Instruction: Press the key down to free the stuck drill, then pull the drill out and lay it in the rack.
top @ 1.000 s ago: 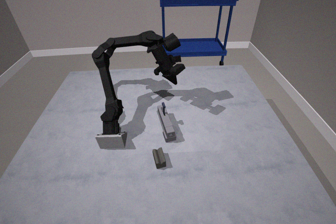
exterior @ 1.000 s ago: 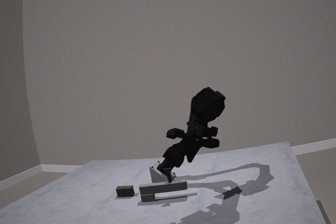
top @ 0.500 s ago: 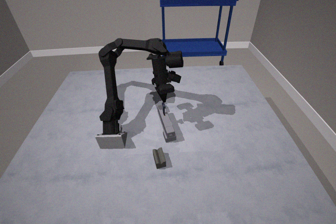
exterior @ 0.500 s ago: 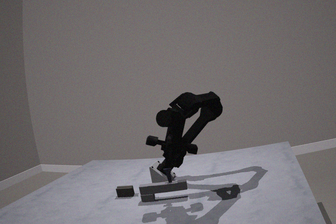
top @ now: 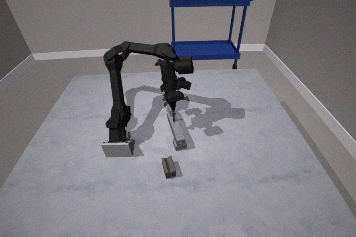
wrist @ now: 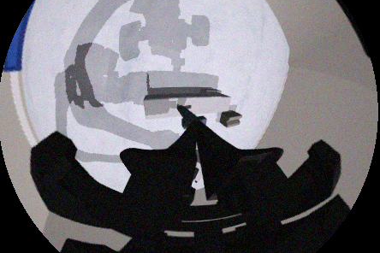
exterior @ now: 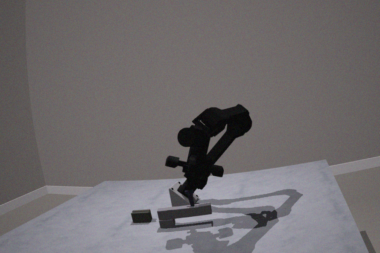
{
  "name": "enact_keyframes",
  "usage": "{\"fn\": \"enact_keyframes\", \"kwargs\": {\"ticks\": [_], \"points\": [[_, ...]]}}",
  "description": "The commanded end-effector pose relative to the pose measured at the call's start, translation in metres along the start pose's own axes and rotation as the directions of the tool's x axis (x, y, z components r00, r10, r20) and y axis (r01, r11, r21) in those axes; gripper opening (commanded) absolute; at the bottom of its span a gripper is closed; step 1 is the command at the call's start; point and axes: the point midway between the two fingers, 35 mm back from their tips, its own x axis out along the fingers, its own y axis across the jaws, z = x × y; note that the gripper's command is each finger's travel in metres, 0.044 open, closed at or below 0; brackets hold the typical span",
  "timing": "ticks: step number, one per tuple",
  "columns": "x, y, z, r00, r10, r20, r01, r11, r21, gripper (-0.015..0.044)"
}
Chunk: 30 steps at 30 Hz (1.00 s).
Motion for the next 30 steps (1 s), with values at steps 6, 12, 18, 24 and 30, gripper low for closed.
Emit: {"fn": "enact_keyframes", "kwargs": {"ticks": [6,12,18,24,30], "points": [[0.0058,0.0025,0.0005,1.000,0.004,-0.011,-0.004,1.000,0.002,0.0000],[0.0075,0.0034,0.0009,1.000,0.004,-0.011,-0.004,1.000,0.002,0.0000],[0.0090,0.0043,-0.0001,1.000,0.004,-0.011,-0.004,1.000,0.002,0.0000],[0.0103,0.0051,-0.0021,1.000,0.005,-0.011,-0.005,1.000,0.002,0.0000],[0.0118,0.0057,-0.0037,1.000,0.005,-0.011,-0.005,1.000,0.002,0.0000]]}}
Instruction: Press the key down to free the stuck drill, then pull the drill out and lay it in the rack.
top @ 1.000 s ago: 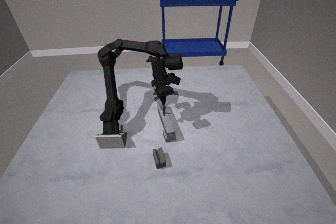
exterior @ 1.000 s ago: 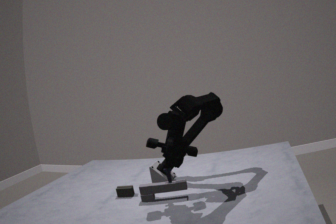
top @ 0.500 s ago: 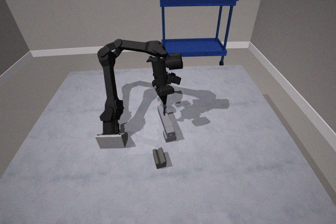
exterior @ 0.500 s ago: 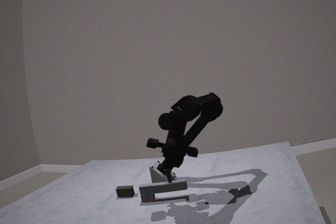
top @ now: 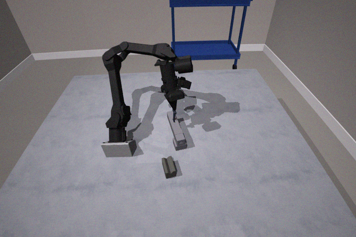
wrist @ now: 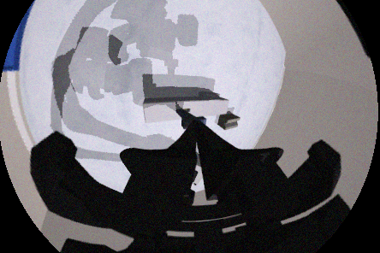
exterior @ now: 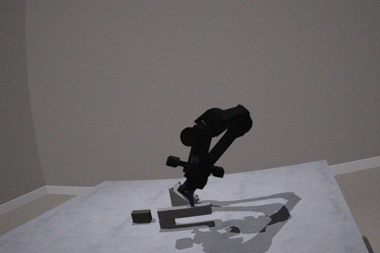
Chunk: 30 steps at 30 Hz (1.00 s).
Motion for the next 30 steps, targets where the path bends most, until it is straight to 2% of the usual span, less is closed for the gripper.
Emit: {"fn": "enact_keyframes", "kwargs": {"ticks": [1,30], "points": [[0.0108,0.0052,-0.0073,0.999,0.029,-0.038,-0.028,1.000,0.007,0.0000],[0.0201,0.0087,-0.0091,0.999,0.029,-0.038,-0.029,1.000,0.007,0.0000]]}}
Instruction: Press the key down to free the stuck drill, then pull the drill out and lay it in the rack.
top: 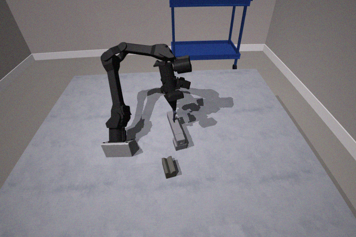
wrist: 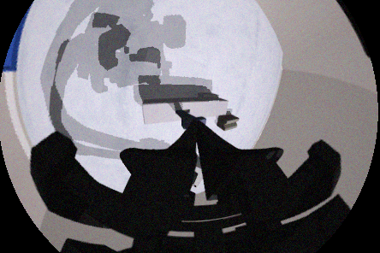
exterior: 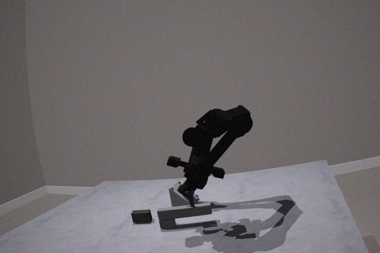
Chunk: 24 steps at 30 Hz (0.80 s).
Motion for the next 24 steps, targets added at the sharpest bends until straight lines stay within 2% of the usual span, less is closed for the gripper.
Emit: {"fn": "enact_keyframes", "kwargs": {"ticks": [1,21,24], "points": [[0.017,0.008,-0.008,0.998,0.046,-0.053,-0.046,0.999,0.004,0.0000],[0.028,0.013,-0.009,0.998,0.047,-0.053,-0.046,0.999,0.004,0.0000],[0.018,0.008,-0.007,0.998,0.045,-0.053,-0.045,0.999,0.004,0.0079]]}}
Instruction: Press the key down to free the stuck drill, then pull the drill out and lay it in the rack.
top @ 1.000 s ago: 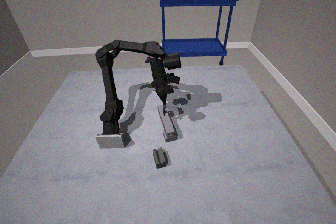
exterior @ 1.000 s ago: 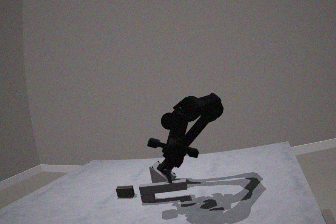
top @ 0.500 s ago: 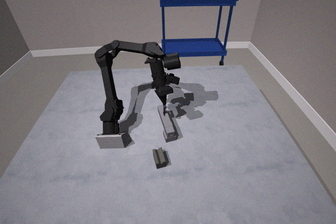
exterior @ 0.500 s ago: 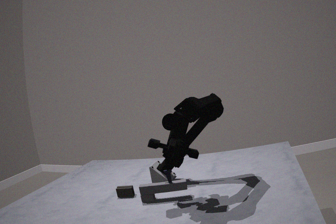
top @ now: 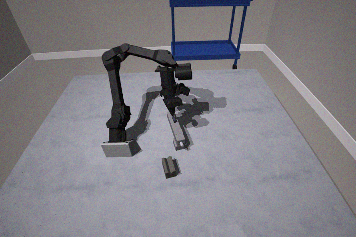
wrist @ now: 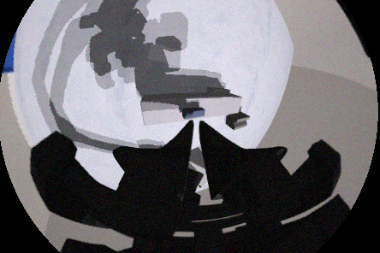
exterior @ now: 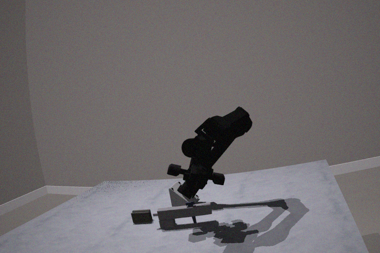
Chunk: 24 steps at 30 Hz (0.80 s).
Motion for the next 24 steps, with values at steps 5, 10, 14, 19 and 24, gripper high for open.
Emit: {"fn": "enact_keyframes", "kwargs": {"ticks": [5,10,14,19,24], "points": [[-0.045,-0.019,0.006,1.000,0.004,-0.006,-0.004,1.000,0.000,0.0210],[-0.067,-0.026,0.006,1.000,0.005,-0.006,-0.005,1.000,0.000,0.0341],[-0.045,-0.042,0.015,0.999,0.039,-0.006,-0.039,0.981,-0.192,0.0440],[-0.010,-0.078,0.022,0.992,0.125,-0.024,-0.117,0.822,-0.557,0.0440],[0.029,-0.111,0.021,0.977,0.212,-0.027,-0.139,0.535,-0.833,0.0440]]}}
